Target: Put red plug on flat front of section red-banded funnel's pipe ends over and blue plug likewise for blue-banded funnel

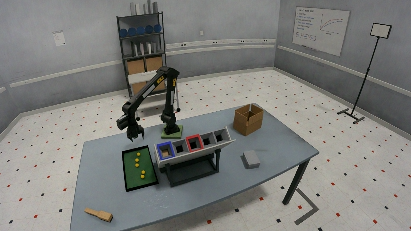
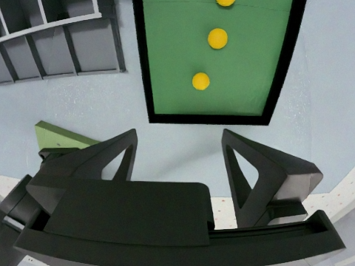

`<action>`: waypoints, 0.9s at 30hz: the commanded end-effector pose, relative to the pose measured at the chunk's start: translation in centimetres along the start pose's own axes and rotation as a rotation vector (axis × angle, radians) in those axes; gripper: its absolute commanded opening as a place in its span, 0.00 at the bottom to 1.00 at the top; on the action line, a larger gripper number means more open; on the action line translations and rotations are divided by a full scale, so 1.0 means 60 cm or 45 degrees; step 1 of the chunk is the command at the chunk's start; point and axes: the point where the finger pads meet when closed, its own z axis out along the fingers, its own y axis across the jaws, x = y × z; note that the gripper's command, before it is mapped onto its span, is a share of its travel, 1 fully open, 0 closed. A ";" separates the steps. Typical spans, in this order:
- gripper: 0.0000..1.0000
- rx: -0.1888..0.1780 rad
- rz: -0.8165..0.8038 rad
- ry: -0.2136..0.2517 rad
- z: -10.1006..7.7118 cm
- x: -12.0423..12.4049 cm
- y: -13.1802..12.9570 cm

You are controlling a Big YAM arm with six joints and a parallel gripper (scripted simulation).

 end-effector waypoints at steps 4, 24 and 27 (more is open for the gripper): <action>0.80 0.075 -0.023 -0.057 -0.035 -0.018 -0.044; 0.80 0.038 -0.008 -0.027 -0.034 -0.016 -0.045; 0.80 0.050 -0.012 -0.036 -0.034 -0.016 -0.045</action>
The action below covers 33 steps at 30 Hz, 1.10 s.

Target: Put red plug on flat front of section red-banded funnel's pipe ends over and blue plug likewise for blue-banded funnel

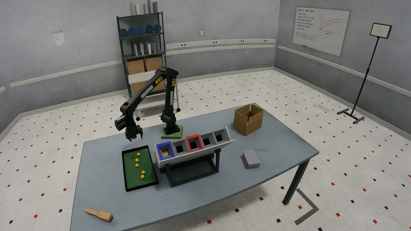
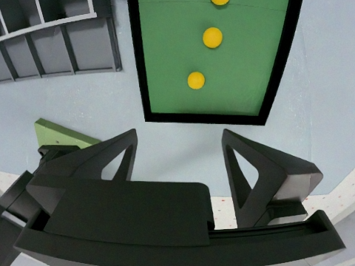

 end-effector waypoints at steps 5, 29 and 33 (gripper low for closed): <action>0.80 0.093 -0.015 -0.059 -0.032 -0.016 -0.030; 0.80 0.064 -0.010 -0.039 -0.032 -0.015 -0.030; 0.80 0.076 -0.013 -0.047 -0.032 -0.015 -0.030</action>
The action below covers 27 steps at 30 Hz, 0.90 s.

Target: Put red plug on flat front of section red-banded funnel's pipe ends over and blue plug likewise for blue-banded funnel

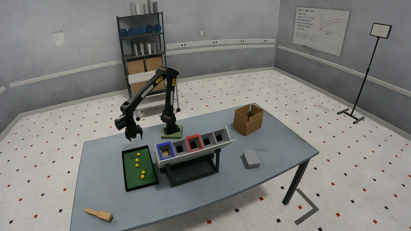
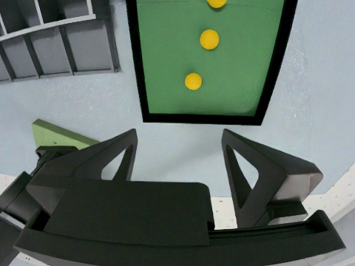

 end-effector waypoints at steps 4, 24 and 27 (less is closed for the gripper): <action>0.80 0.070 -0.006 -0.044 -0.027 -0.014 -0.028; 0.80 0.046 -0.004 -0.029 -0.035 -0.017 -0.036; 0.80 0.040 -0.003 -0.025 -0.036 -0.017 -0.037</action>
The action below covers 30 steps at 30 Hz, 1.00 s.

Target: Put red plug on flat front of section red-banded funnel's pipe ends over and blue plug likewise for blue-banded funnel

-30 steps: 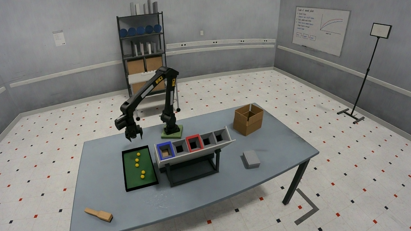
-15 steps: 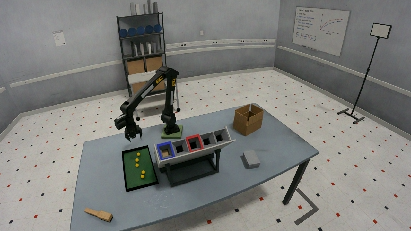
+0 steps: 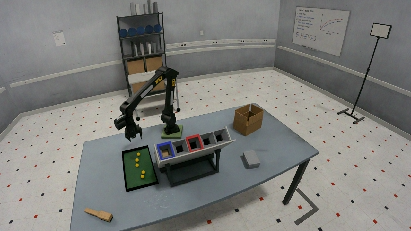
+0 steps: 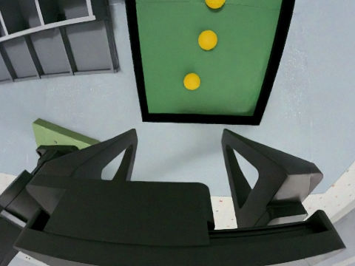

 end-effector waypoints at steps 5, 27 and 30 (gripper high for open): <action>0.80 0.055 -0.005 -0.035 -0.034 -0.017 -0.036; 0.80 0.088 -0.011 -0.057 -0.044 -0.024 -0.049; 0.80 0.088 -0.011 -0.057 -0.045 -0.024 -0.050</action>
